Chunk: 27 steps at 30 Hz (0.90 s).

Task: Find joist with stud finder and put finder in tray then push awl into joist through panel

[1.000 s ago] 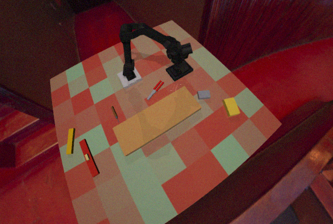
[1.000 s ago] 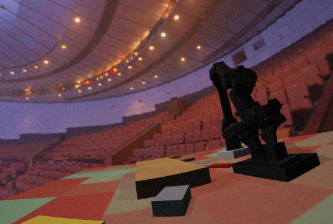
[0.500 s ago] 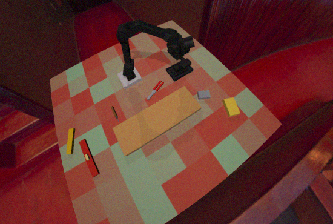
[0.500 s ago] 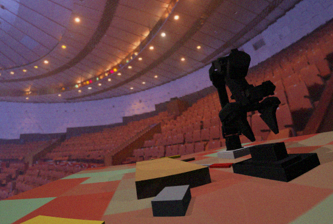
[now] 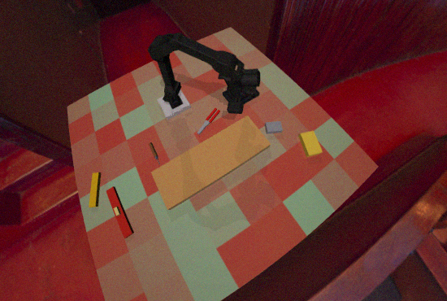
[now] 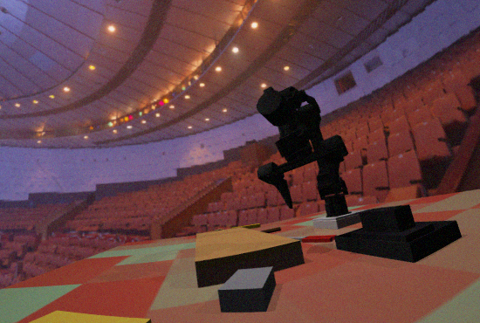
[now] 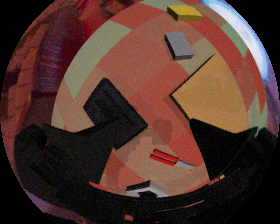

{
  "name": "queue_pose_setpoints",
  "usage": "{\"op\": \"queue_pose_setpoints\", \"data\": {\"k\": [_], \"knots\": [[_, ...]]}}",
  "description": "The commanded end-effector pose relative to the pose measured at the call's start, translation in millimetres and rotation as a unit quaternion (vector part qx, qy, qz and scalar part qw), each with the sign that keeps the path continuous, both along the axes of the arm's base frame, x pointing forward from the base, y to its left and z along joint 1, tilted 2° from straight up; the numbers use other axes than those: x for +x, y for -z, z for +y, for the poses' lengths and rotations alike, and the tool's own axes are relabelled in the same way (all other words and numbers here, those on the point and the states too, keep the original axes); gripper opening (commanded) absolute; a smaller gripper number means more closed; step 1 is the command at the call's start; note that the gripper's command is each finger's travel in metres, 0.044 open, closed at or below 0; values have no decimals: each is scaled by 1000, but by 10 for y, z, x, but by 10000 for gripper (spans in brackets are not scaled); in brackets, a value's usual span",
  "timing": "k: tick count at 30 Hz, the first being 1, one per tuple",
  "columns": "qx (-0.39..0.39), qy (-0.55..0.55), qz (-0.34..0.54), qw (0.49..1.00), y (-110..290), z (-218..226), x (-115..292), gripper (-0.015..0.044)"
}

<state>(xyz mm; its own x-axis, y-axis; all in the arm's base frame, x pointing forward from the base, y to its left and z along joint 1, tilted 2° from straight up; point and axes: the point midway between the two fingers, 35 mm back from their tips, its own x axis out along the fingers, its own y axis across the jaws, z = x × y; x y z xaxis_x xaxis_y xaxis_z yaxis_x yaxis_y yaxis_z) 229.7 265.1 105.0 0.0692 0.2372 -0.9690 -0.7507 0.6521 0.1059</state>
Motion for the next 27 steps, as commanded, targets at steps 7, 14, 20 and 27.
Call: {"op": "queue_pose_setpoints", "data": {"k": [7,14,20,27], "knots": [[6,486,75,871,170,-1396,677,440],[28,741,102,663,228,-2338,788,440],[52,895,115,428,273,-3104,667,440],[81,983,117,114,325,-3892,300,440]]}}
